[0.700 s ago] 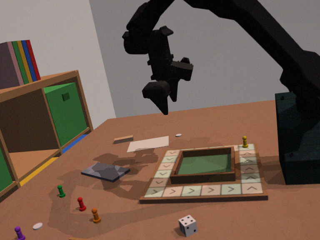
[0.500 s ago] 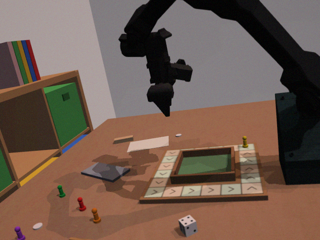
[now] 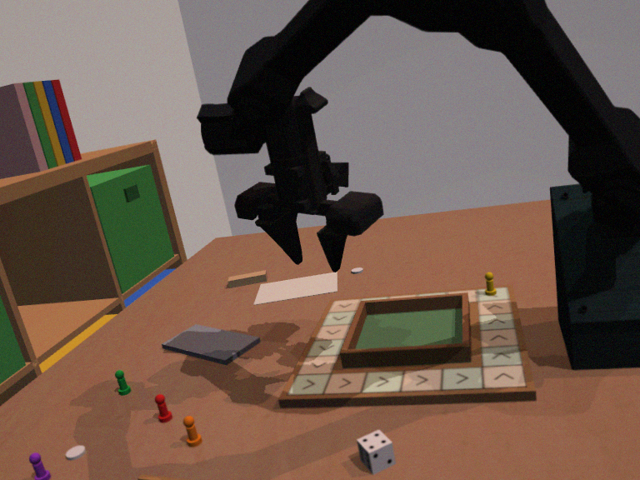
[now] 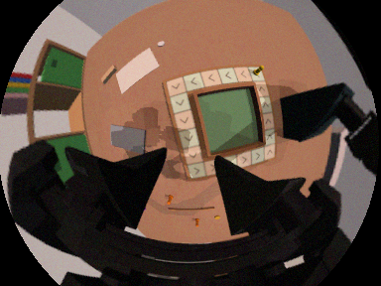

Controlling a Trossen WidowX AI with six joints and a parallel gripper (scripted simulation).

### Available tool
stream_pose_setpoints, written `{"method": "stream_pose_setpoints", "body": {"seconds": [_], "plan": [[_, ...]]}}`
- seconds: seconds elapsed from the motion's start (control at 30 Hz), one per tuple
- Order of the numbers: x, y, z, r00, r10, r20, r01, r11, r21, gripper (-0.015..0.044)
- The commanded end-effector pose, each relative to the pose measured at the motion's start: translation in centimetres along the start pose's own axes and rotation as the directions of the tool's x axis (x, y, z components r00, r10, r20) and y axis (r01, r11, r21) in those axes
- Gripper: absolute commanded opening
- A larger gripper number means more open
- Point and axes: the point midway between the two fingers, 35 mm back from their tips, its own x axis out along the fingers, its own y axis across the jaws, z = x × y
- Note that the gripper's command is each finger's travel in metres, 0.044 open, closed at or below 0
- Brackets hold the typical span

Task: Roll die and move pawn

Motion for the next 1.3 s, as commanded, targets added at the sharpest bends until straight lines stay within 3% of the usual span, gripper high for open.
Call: {"method": "stream_pose_setpoints", "body": {"seconds": [0.0, 0.2, 0.4, 0.6, 0.83, 0.93, 1.27], "plan": [[1.4, -3.8, -5.9, 0.999, -0.015, -0.04, -0.016, 0.722, -0.691, 0.0275], [2.0, -6.2, -8.7, 0.998, -0.027, -0.063, -0.048, 0.379, -0.924, 0.0275], [2.4, -8.8, -11.3, 0.995, -0.044, -0.089, -0.091, -0.03, -0.995, 0.0275], [2.8, -11.8, -13.7, 0.991, -0.069, -0.117, -0.136, -0.434, -0.891, 0.0275], [3.0, -15.5, -16.0, 0.983, -0.108, -0.151, -0.175, -0.801, -0.572, 0.0275], [3.0, -16.5, -16.5, 0.98, -0.119, -0.159, -0.181, -0.866, -0.466, 0.0275], [3.1, -16.5, -16.2, 0.98, -0.119, -0.159, -0.181, -0.866, -0.466, 0.0275]]}}
